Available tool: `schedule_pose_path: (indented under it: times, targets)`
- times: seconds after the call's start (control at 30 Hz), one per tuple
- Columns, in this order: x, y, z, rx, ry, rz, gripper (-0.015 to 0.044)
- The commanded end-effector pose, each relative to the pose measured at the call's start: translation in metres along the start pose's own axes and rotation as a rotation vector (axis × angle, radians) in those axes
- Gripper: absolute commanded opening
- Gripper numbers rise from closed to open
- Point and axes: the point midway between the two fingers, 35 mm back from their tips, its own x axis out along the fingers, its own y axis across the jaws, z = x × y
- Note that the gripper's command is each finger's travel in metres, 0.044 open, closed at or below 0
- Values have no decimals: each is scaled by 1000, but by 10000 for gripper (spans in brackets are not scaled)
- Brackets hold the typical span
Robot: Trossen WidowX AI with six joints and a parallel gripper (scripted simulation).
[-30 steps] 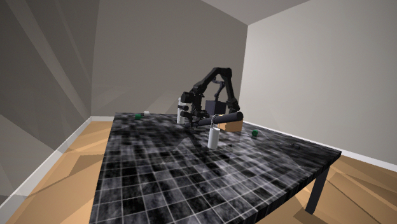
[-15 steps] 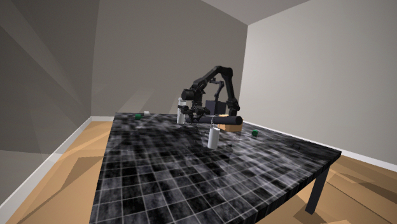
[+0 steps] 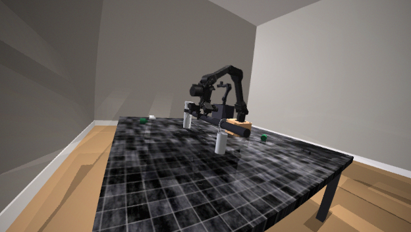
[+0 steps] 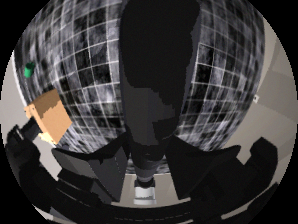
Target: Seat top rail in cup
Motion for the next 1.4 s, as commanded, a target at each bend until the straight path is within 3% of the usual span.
schedule_pose_path:
  times: [0.0, 1.37]
  targets:
    - [-1, 0, -1, 1, 3, -3, 0]
    - [1, -2, -25, -6, -5, 7, 0]
